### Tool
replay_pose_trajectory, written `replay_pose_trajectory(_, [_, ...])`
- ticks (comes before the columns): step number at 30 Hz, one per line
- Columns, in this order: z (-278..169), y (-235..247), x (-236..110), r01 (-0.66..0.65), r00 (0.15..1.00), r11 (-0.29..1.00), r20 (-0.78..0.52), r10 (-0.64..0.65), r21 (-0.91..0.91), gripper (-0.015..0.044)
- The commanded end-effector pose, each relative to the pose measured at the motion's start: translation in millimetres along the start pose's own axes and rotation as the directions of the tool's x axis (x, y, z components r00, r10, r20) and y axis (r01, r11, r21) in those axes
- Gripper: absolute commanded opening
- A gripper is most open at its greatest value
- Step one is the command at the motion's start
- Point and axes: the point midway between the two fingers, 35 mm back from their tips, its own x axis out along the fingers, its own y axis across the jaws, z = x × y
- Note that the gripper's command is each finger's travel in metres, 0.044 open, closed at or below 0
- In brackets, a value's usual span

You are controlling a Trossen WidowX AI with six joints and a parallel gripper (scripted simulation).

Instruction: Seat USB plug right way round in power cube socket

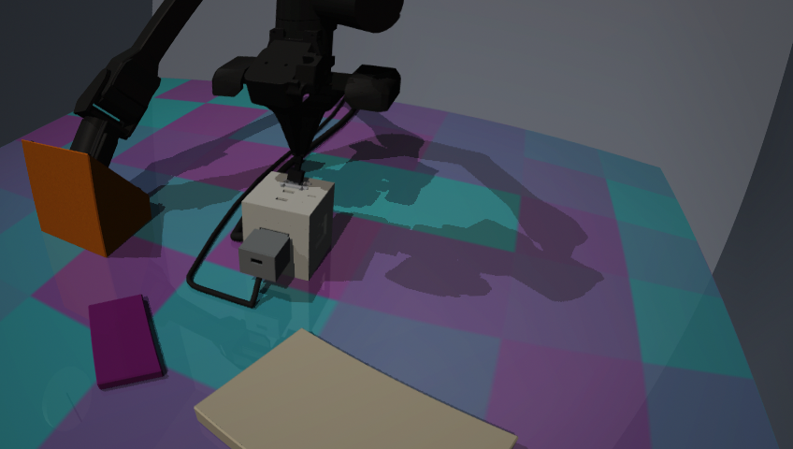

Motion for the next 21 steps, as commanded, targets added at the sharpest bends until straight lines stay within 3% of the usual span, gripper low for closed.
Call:
replay_pose_trajectory(1, [-0.1,-1.7,2.7,0.008,1.000,1.000,-0.002,-0.008,0.006,0.0000])
replay_pose_trajectory(21, [0.1,-1.7,5.1,0.008,1.000,1.000,-0.002,-0.008,0.006,0.0000])
